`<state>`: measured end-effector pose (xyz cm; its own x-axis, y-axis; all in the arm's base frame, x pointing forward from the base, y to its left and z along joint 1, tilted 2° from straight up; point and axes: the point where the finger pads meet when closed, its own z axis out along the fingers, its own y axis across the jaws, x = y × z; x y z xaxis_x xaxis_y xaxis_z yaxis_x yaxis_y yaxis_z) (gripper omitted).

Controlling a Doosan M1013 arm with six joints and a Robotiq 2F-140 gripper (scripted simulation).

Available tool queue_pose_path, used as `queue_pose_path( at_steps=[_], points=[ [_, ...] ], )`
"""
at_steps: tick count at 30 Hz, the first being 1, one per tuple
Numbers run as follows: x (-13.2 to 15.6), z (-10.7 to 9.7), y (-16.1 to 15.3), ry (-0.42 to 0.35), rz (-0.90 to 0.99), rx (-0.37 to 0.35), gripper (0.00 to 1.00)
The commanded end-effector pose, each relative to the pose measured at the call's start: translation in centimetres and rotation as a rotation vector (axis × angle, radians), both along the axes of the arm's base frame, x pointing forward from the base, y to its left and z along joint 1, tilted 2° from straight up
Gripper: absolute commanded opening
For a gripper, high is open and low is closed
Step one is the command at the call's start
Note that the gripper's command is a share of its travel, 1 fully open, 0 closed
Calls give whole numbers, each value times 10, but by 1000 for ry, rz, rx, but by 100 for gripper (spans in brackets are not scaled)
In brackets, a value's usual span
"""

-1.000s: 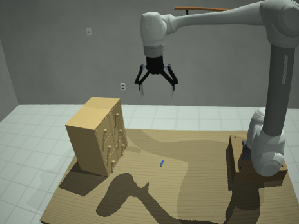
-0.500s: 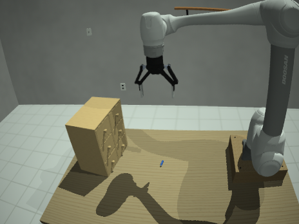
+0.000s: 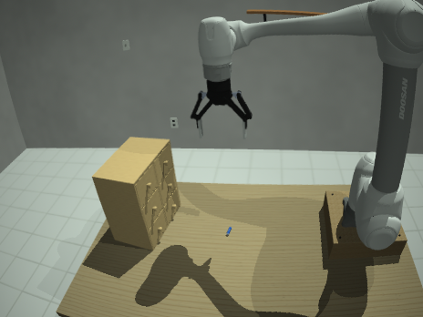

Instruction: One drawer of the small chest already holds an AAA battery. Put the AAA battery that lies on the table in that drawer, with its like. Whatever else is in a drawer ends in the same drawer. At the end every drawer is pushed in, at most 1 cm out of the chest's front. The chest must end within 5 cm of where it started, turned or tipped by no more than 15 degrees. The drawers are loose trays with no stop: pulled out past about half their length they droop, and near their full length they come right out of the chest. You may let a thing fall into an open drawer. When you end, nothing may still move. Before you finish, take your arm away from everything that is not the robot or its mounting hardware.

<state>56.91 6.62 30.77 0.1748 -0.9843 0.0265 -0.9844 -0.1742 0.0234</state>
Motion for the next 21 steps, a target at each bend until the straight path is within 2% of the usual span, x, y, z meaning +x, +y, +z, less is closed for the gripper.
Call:
queue_pose_path(
  at_steps=[1, 14, 17, 21],
  points=[
    [-4, 0, 2, 5, 9, 5, 100],
    [-3, -2, 2, 5, 27, 5, 100],
    [-2, -12, 2, 8, 129, 7, 100],
    [1, -43, 2, 16, 421, 13, 100]
  ],
)
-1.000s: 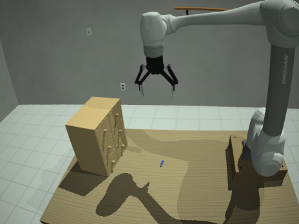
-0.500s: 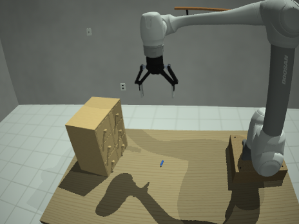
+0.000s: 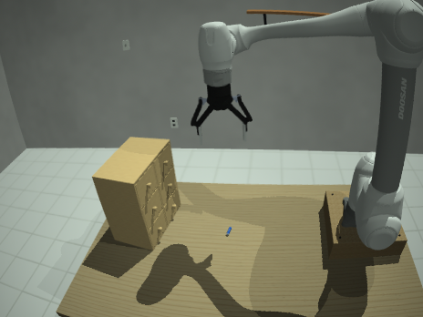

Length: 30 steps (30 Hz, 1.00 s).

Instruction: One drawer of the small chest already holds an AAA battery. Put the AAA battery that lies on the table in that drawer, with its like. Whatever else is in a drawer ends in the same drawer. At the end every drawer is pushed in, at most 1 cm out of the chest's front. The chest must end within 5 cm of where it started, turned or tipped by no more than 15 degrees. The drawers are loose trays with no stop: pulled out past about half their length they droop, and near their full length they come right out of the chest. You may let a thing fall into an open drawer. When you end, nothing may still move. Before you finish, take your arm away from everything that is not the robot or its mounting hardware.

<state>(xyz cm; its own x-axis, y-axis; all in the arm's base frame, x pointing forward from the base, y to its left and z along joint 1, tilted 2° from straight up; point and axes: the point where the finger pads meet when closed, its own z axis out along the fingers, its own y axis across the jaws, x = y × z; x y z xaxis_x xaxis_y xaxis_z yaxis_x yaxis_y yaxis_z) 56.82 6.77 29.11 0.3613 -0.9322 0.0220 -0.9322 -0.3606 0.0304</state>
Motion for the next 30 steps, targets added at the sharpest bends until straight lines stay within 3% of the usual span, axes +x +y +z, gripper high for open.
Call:
queue_pose_path(
  at_steps=[1, 6, 8, 9, 13, 19, 30],
  points=[
    [2, -36, 0, 10, 279, 11, 100],
    [2, -87, -1, 20, 560, 11, 100],
    [2, -87, -1, 20, 560, 11, 100],
    [2, -96, -1, 26, 703, 13, 100],
    [0, -121, -2, 33, 914, 14, 100],
    [-1, -128, -2, 36, 1242, 33, 100],
    [4, -134, -2, -17, 1243, -2, 100]
  ],
)
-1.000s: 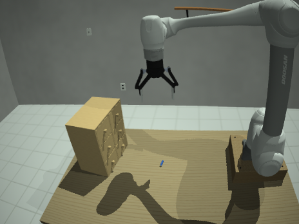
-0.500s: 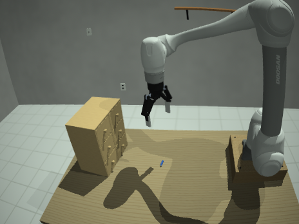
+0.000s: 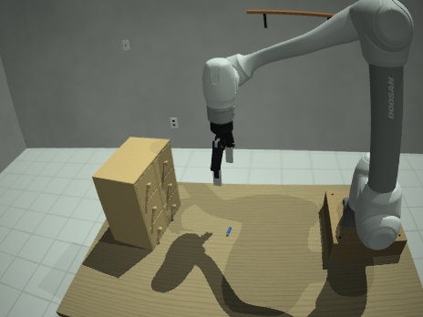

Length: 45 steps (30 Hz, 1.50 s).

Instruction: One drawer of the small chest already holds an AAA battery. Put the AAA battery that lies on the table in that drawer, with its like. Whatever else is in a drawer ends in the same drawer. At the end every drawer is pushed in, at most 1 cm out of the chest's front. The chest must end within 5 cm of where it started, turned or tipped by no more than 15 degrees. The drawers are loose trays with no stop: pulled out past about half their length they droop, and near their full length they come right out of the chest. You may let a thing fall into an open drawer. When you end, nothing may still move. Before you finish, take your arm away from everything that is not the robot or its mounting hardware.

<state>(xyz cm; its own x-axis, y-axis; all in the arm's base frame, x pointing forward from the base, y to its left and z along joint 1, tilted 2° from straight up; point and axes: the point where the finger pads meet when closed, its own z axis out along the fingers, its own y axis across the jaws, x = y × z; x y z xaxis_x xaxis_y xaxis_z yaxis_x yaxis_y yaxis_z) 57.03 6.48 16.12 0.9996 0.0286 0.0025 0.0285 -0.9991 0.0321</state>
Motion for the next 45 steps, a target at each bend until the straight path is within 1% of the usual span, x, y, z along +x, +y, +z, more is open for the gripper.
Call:
queue_pose_path(
  at_steps=[1, 5, 10, 12, 18, 20, 26, 34, 40, 45],
  points=[
    [3, -5, 1, -51, 14, 10, 100],
    [11, -13, 1, -150, 17, 14, 100],
    [26, -29, 1, -332, 22, 20, 100],
    [26, -29, 1, -332, 22, 20, 100],
    [49, -52, 1, -609, 29, 30, 100],
    [52, -55, 1, -653, 30, 30, 100],
    [56, -56, -4, -687, 25, 15, 100],
    [57, -60, 1, -706, 31, 32, 100],
    [57, -64, -4, -724, 26, 16, 100],
    [60, -64, -2, -745, 29, 24, 100]
  ],
)
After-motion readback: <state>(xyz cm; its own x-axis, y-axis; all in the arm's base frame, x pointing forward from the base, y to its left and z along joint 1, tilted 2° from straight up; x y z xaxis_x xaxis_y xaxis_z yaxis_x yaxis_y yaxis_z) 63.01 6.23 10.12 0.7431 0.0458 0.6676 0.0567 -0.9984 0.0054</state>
